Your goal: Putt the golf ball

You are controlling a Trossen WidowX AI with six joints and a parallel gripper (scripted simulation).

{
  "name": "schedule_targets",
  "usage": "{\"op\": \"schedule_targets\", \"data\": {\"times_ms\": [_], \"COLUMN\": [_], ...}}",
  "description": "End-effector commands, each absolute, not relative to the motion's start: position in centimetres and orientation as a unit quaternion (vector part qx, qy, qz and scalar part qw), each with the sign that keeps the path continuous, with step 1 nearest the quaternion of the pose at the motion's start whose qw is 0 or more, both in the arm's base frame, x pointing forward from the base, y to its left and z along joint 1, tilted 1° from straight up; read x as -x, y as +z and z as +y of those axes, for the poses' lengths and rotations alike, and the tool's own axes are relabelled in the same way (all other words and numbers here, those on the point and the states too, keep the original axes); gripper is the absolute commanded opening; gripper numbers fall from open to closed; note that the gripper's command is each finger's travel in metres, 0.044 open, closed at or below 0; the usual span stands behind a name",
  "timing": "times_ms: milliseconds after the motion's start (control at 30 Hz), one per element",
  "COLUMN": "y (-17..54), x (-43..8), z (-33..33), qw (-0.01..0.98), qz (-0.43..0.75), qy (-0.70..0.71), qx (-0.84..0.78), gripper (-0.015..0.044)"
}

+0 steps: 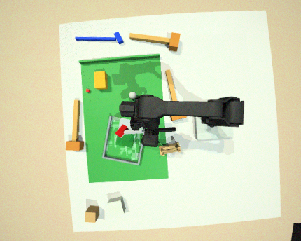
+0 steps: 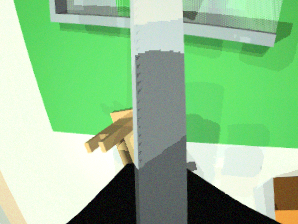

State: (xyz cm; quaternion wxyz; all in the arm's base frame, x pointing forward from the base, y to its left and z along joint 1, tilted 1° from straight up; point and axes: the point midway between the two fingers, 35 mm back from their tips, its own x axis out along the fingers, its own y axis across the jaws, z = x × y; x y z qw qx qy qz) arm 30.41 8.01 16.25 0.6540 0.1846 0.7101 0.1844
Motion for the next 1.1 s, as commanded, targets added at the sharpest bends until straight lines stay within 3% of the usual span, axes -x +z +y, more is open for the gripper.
{"op": "schedule_targets", "data": {"times_ms": [0,733,1067], "y": [17.1,20.4,19.0], "x": [-31.3,-32.8,-32.9], "z": [6.3,-4.2,-5.5], "qw": [0.649,0.549,0.530], "qz": [0.705,0.637,0.632], "qy": [0.150,-0.032,-0.048], "qx": [-0.244,-0.541,-0.563], "gripper": [0.0000,0.0000,0.0000]}}
